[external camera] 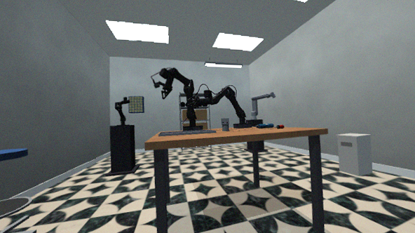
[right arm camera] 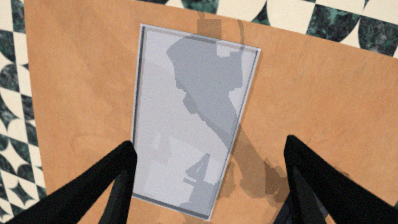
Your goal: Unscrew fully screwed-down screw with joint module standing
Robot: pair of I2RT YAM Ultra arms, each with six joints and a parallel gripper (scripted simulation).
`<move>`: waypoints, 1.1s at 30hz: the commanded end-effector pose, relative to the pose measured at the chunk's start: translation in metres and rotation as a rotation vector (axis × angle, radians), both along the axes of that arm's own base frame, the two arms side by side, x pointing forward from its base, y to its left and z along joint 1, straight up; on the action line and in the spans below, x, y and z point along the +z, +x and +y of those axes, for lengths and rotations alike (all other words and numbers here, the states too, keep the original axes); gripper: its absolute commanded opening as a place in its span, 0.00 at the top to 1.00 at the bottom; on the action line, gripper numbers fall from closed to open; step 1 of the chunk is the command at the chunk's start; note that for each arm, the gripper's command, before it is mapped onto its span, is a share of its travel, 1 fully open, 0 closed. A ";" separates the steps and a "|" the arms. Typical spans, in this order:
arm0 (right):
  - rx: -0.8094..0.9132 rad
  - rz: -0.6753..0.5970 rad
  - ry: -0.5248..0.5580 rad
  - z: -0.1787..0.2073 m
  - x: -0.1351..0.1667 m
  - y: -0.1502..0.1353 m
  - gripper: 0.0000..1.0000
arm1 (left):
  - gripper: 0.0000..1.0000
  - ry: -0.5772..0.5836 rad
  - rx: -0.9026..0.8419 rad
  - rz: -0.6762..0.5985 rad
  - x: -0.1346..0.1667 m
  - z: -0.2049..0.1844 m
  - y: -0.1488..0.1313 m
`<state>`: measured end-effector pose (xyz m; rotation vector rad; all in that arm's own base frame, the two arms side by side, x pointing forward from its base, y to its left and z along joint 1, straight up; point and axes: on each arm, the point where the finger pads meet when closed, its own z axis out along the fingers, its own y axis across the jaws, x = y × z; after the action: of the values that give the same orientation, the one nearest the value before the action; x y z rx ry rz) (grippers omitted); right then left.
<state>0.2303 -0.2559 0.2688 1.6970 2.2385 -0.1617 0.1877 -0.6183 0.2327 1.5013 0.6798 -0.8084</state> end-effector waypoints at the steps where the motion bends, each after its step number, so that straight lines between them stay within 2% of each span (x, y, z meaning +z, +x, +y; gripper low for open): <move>1: -0.008 -0.021 -0.039 -0.002 0.014 -0.001 0.14 | 0.35 -0.126 -0.073 -0.152 0.033 -0.010 -0.010; 2: -0.008 -0.021 -0.039 -0.002 0.014 -0.001 0.14 | 0.35 -0.126 -0.059 -0.155 0.033 -0.008 -0.001; 5: -0.008 -0.021 -0.039 -0.002 0.014 -0.001 0.14 | 0.35 -0.126 -0.059 -0.155 0.033 -0.008 -0.001; 7: -0.008 -0.021 -0.039 -0.002 0.014 -0.001 0.14 | 0.35 -0.151 -0.058 -0.168 0.050 -0.004 -0.003; 12: -0.008 -0.021 -0.039 -0.002 0.014 -0.001 0.14 | 0.35 -0.144 -0.077 -0.162 0.048 -0.007 -0.015; 33: -0.008 -0.021 -0.039 -0.002 0.014 -0.001 0.14 | 0.35 -0.140 -0.067 -0.156 0.047 -0.007 -0.010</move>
<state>0.2303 -0.2559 0.2688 1.6970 2.2385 -0.1617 0.1814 -0.6252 0.2454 1.4951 0.5102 -0.7741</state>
